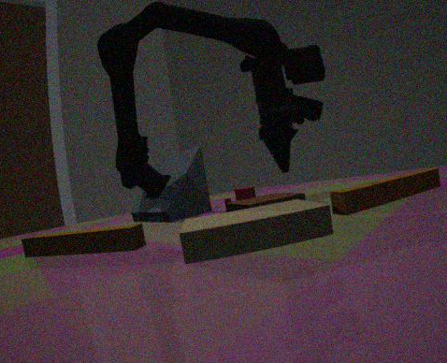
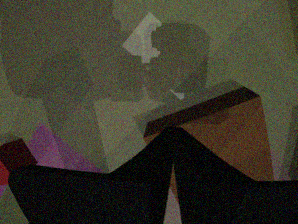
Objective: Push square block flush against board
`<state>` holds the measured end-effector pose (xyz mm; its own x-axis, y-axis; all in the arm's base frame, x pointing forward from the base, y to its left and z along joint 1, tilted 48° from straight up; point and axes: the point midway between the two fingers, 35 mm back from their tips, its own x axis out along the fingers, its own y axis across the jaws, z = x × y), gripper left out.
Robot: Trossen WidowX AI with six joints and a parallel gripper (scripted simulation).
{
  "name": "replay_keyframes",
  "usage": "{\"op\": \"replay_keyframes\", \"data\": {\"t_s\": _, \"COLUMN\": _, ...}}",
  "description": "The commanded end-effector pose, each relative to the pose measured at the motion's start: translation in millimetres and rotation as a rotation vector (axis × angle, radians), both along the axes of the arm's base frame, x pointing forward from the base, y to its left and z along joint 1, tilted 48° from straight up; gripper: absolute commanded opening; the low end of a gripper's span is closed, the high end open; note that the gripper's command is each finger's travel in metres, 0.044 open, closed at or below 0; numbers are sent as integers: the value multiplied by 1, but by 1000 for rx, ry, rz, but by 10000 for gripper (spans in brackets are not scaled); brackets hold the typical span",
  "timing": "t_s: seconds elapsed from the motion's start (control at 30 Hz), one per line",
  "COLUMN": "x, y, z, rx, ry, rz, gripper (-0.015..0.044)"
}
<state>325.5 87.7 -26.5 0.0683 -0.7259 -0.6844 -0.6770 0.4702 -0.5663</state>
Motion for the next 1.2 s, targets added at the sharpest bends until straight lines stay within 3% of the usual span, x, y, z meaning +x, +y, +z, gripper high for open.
{"op": "replay_keyframes", "data": {"t_s": 0.0, "x": 20, "y": 0, "z": 3, "rx": -13, "ry": 95, "rz": 101, "gripper": 0}}
{"op": "replay_keyframes", "data": {"t_s": 0.3, "x": 54, "y": -5, "z": 5, "rx": -39, "ry": 302, "rz": 295, "gripper": 0}}
{"op": "replay_keyframes", "data": {"t_s": 0.53, "x": 55, "y": -8, "z": 3, "rx": -39, "ry": 306, "rz": 299, "gripper": 0}}
{"op": "replay_keyframes", "data": {"t_s": 0.7, "x": 59, "y": -46, "z": -32, "rx": -42, "ry": 306, "rz": 299, "gripper": 0}}
{"op": "replay_keyframes", "data": {"t_s": 1.17, "x": 56, "y": -54, "z": -23, "rx": -42, "ry": 306, "rz": 299, "gripper": 0}}
